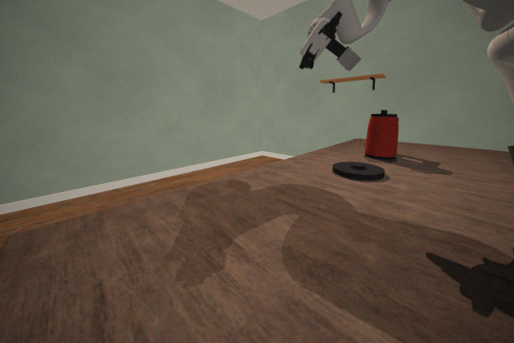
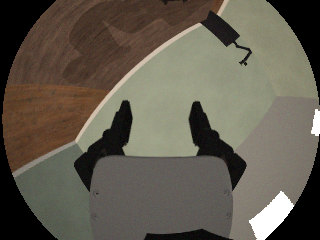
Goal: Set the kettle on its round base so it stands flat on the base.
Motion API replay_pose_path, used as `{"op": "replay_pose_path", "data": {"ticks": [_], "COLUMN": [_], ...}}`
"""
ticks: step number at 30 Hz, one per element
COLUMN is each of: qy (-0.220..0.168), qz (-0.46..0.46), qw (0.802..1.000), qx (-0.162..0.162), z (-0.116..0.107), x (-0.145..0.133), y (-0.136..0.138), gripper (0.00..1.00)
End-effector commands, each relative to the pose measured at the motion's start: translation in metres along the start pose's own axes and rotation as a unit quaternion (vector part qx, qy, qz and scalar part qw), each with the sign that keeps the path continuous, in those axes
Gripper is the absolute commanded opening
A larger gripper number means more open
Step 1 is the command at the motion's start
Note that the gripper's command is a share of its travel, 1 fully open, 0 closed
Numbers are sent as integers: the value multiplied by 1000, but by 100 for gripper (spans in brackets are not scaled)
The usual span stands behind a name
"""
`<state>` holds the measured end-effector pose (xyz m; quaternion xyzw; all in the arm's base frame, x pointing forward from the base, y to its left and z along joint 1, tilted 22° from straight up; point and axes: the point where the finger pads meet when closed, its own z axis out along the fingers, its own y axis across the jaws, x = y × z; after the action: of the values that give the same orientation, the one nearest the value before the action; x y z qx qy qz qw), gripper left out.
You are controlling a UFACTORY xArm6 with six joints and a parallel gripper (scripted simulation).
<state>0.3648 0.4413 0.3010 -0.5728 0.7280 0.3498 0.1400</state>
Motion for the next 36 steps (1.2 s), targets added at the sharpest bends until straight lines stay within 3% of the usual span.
{"op": "replay_pose_path", "data": {"ticks": [1,4,6,19,21,23,36], "qy": [3,5,12,57,57,73,150], "qz": [-22,-27,-42,-89,-89,-99,-128], "qw": [999,999,997,982,982,975,945], "qx": [34,41,67,159,159,183,259], "z": [-35,-43,-68,-160,-160,-184,-268], "x": [17,22,38,107,107,129,215], "y": [-19,-23,-36,-71,-71,-77,-82], "gripper": [81,81,81,81,81,81,81]}}
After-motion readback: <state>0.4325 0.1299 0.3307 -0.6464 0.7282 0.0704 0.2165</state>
